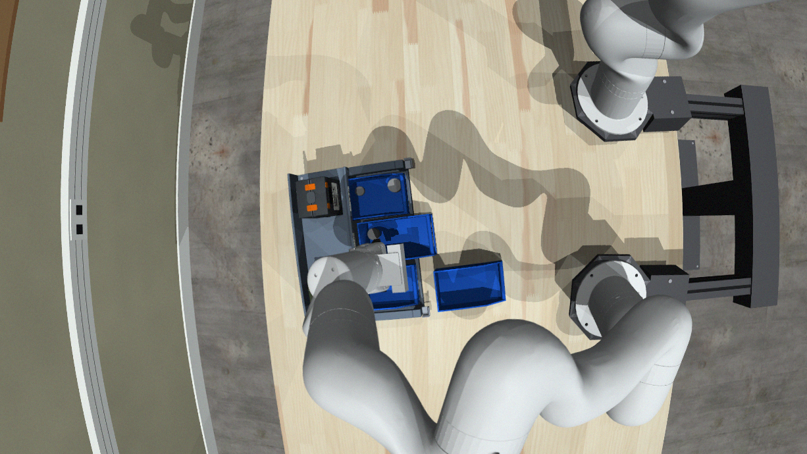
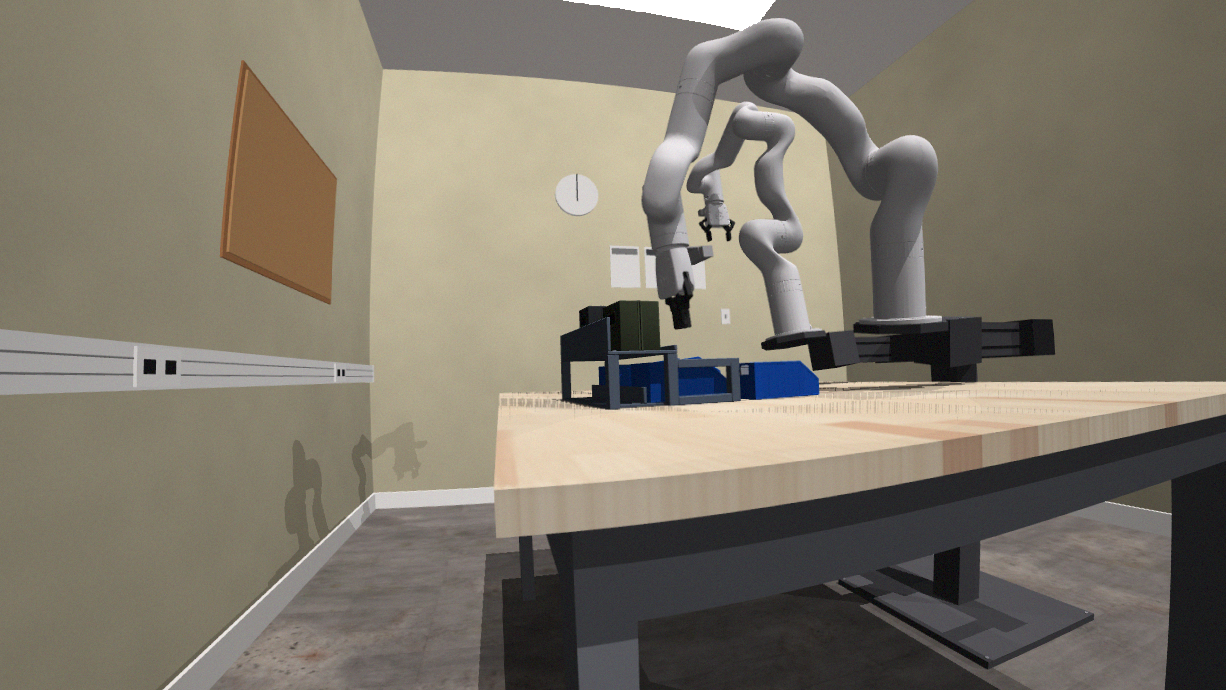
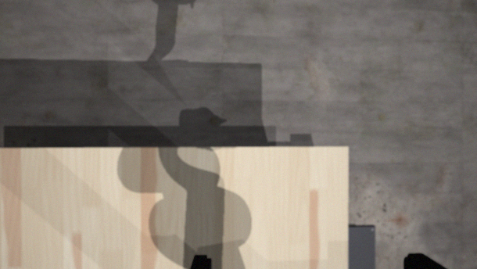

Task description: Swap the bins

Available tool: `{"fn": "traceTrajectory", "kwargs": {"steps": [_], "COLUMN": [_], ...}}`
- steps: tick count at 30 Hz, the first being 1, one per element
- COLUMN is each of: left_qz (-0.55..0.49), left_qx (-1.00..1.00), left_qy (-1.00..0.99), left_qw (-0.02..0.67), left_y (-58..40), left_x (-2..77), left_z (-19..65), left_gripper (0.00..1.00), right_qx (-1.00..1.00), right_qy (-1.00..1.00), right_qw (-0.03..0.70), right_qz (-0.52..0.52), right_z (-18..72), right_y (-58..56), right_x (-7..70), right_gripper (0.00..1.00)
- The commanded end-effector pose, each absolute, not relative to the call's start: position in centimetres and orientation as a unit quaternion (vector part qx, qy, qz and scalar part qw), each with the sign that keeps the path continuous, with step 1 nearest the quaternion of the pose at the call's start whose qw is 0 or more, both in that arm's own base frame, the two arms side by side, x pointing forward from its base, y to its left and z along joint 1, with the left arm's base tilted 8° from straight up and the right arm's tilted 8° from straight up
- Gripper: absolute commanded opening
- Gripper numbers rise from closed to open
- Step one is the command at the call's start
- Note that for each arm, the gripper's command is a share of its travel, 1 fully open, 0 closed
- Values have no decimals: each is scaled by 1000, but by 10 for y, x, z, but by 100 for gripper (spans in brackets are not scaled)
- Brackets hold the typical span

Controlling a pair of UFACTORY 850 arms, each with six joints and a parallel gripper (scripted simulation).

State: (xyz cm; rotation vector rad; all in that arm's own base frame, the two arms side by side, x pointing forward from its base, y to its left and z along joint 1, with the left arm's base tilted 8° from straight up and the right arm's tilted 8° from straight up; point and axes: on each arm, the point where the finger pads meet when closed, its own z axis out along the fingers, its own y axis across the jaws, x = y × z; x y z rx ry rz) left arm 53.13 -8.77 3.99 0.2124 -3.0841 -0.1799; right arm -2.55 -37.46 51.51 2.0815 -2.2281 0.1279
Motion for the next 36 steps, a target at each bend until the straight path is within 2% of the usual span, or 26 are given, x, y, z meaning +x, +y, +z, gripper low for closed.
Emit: {"fn": "traceTrajectory", "kwargs": {"steps": [1, 8, 9, 31, 36], "left_qz": [-58, -58, -58, -58, -75], "left_qx": [69, 69, 69, 68, -74], "left_qy": [-996, -996, -996, -996, -994], "left_qw": [22, 22, 22, 22, 16], "left_y": [-88, -88, -88, -88, -95], "left_x": [532, 532, 532, 532, 515], "left_z": [41, 42, 42, 42, 34], "left_gripper": [11, 11, 0, 0, 0], "right_qx": [681, 681, 681, 681, 681], "right_qy": [-729, -729, -729, -729, -729], "right_qw": [46, 46, 46, 46, 46], "right_qz": [43, 43, 43, 43, 43], "right_z": [516, 516, 516, 516, 516], "right_y": [-375, -375, -375, -375, -375], "right_x": [-26, -26, -26, -26, -26], "right_gripper": [100, 100, 100, 100, 100]}}
